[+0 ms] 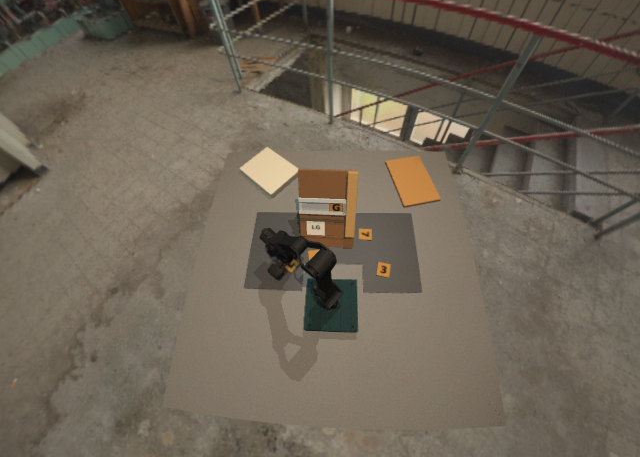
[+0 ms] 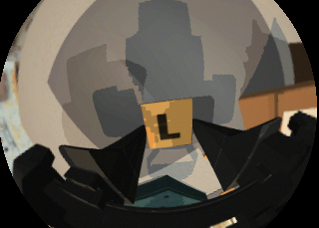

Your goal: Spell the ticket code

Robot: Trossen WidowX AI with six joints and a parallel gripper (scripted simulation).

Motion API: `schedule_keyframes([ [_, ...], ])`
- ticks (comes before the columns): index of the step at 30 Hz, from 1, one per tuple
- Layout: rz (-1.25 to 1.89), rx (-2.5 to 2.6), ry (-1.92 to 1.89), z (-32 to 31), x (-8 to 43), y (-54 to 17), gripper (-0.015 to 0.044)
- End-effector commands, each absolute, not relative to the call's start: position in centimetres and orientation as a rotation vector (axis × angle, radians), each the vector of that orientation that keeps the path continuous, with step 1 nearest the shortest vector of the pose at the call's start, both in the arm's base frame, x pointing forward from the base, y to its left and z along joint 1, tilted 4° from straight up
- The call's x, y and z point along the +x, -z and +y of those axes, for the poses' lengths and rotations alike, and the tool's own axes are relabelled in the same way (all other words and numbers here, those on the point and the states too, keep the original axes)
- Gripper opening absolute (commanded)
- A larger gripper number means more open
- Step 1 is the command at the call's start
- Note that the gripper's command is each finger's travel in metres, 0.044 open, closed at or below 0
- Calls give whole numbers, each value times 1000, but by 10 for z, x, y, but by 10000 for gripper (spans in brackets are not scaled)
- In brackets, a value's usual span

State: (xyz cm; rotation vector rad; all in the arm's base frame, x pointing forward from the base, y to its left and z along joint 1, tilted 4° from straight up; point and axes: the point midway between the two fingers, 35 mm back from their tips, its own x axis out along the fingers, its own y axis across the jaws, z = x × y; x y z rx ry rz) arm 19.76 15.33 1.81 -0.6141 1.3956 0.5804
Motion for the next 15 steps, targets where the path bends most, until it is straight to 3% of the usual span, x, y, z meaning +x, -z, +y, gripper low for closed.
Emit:
schedule_keyframes([
  [1,1394,-617,-579,153,197,-21,95],
  [5,1394,-617,-580,154,197,-24,0],
  [15,1394,-617,-580,154,196,-30,0],
])
